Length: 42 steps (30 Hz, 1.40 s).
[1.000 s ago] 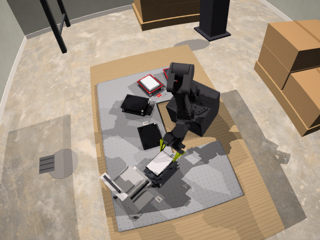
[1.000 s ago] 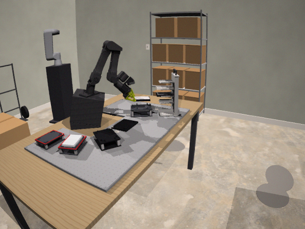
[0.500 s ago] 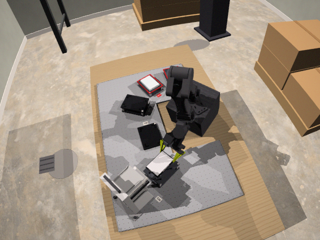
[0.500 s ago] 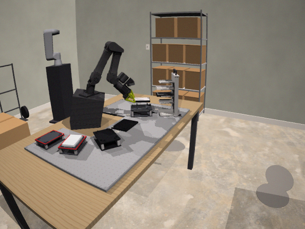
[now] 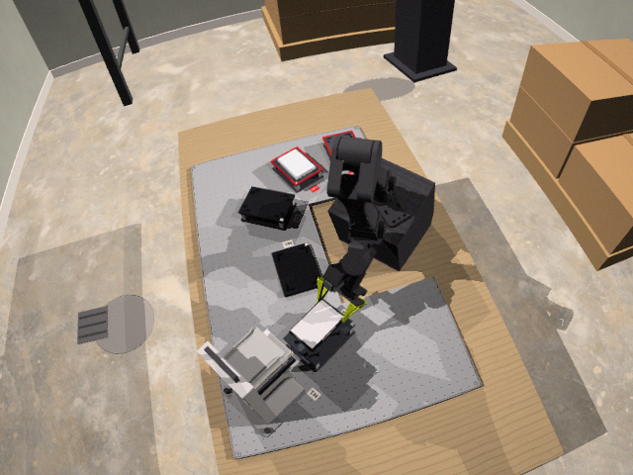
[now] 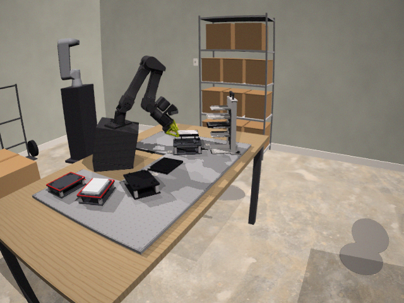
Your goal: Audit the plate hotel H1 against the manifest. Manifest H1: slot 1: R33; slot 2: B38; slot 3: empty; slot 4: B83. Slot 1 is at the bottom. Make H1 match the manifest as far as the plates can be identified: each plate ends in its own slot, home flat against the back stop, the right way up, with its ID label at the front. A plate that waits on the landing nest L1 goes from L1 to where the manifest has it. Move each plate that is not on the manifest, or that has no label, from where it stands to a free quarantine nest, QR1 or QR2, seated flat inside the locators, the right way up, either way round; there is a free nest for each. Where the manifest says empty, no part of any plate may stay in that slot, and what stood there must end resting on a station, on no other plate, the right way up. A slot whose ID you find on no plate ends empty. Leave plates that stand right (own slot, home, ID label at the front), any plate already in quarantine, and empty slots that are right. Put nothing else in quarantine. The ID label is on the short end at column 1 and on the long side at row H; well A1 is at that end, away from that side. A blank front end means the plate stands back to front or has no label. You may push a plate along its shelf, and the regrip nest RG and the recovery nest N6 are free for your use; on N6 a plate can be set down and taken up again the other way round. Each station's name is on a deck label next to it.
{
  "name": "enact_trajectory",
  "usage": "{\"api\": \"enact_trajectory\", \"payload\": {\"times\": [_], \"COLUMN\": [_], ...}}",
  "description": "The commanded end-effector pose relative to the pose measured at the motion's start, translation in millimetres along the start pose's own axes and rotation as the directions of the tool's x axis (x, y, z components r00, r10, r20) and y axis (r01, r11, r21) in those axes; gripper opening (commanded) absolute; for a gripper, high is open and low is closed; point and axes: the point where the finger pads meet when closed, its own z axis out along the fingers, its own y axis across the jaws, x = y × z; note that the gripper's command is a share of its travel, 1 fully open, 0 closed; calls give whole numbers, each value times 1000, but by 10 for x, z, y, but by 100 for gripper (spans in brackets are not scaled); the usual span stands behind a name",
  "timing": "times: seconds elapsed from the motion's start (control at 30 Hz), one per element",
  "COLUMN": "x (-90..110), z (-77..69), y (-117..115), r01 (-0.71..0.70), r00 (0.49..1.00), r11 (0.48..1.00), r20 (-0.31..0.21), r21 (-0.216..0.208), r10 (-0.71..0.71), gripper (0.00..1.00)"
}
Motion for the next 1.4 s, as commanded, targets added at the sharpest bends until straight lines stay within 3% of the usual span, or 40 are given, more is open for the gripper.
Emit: {"api": "enact_trajectory", "payload": {"times": [0.0,1.37], "x": [-100,45], "z": [71,196], "y": [0,11], "r01": [-15,-12], "r00": [999,999], "r11": [1000,1000], "r20": [31,31], "r21": [4,1], "r10": [15,12], "gripper": [86,86]}}
